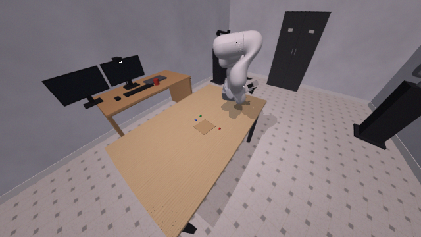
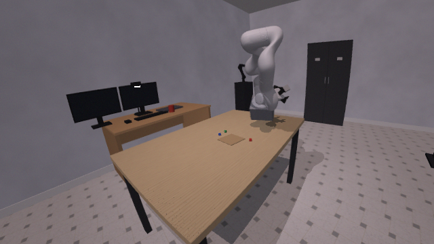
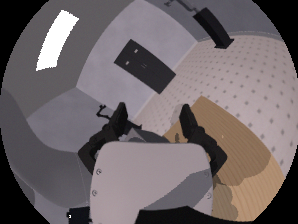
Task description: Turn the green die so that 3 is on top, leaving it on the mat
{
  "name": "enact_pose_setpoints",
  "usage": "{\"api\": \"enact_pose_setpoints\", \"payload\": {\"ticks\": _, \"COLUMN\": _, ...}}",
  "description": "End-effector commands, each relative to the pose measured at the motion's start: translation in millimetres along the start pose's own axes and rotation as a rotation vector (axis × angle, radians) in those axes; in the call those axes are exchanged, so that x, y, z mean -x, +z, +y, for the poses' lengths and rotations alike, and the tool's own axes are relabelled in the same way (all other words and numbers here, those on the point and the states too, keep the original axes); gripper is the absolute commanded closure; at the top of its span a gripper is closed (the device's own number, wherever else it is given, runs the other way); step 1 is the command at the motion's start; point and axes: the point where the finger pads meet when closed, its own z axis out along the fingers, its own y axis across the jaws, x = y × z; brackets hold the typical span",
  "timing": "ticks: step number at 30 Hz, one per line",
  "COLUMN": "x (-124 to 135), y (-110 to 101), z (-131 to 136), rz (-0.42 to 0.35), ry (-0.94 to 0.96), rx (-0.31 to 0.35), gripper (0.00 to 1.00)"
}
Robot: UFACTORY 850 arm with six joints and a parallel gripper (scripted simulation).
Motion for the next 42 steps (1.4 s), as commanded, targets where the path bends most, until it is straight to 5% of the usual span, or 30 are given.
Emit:
{"api": "enact_pose_setpoints", "payload": {"ticks": 1, "x": -0.2, "y": 0.1, "z": -0.4, "rz": 0.0, "ry": 0.0, "rx": 0.0, "gripper": 0.0}}
{"api": "enact_pose_setpoints", "payload": {"ticks": 19, "x": 0.1, "y": -1.6, "z": 2.2, "rz": -0.001, "ry": -0.003, "rx": 0.01, "gripper": 0.0}}
{"api": "enact_pose_setpoints", "payload": {"ticks": 23, "x": 6.0, "y": -34.6, "z": 42.1, "rz": -0.028, "ry": -0.049, "rx": 0.186, "gripper": 0.0}}
{"api": "enact_pose_setpoints", "payload": {"ticks": 25, "x": 7.1, "y": -40.0, "z": 47.2, "rz": -0.033, "ry": -0.055, "rx": 0.211, "gripper": 0.0}}
{"api": "enact_pose_setpoints", "payload": {"ticks": 32, "x": 21.5, "y": -102.3, "z": 91.9, "rz": -0.097, "ry": -0.092, "rx": 0.455, "gripper": 0.0}}
{"api": "enact_pose_setpoints", "payload": {"ticks": 34, "x": 21.5, "y": -102.3, "z": 91.9, "rz": -0.097, "ry": -0.092, "rx": 0.455, "gripper": 0.0}}
{"api": "enact_pose_setpoints", "payload": {"ticks": 35, "x": 28.3, "y": -128.0, "z": 103.9, "rz": -0.127, "ry": -0.098, "rx": 0.54, "gripper": 0.0}}
{"api": "enact_pose_setpoints", "payload": {"ticks": 41, "x": 40.6, "y": -170.1, "z": 117.4, "rz": -0.178, "ry": -0.098, "rx": 0.668, "gripper": 0.0}}
{"api": "enact_pose_setpoints", "payload": {"ticks": 42, "x": 48.0, "y": -193.7, "z": 122.0, "rz": -0.208, "ry": -0.094, "rx": 0.734, "gripper": 0.0}}
